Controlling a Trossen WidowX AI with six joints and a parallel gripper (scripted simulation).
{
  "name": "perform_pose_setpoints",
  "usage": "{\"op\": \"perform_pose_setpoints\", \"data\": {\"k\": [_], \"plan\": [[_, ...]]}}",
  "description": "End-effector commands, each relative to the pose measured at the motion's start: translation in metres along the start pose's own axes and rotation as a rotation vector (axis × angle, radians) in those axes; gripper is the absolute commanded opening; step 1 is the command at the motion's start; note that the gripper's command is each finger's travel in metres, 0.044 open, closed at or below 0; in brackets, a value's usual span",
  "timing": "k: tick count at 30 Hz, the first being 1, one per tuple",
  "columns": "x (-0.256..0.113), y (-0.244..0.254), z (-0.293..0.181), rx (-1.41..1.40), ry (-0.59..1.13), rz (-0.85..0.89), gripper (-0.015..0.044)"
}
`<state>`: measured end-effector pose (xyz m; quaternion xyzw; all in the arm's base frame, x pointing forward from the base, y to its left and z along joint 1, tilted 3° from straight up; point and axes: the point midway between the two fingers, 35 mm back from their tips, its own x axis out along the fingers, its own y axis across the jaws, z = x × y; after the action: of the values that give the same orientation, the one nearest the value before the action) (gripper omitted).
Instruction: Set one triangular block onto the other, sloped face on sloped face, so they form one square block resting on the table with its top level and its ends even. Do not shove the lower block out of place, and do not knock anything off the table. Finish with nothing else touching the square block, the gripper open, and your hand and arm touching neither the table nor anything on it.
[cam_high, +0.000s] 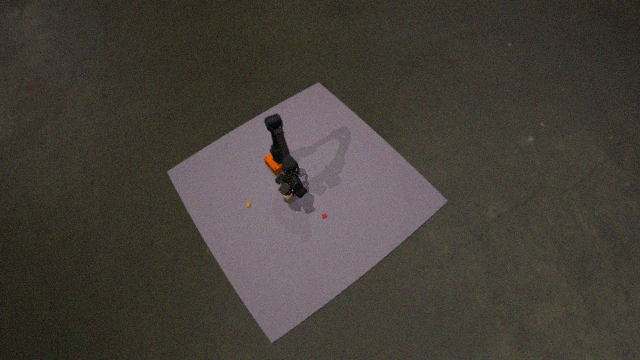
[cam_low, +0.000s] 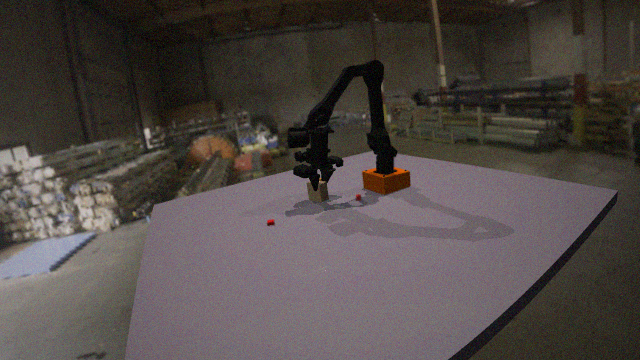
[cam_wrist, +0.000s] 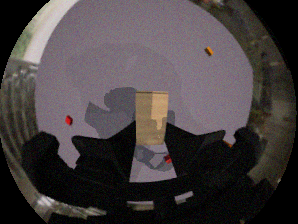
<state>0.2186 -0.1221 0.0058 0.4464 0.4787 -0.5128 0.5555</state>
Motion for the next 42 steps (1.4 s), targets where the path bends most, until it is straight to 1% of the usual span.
{"op": "perform_pose_setpoints", "data": {"k": [1,26,42], "plan": [[0.0004,0.0002,-0.0003,-0.005,0.002,0.003,0.0000],[0.0021,-0.0001,0.0000,-0.005,0.003,0.003,0.0000],[0.0017,-0.0004,0.0002,0.000,0.000,0.000,0.0420]]}}
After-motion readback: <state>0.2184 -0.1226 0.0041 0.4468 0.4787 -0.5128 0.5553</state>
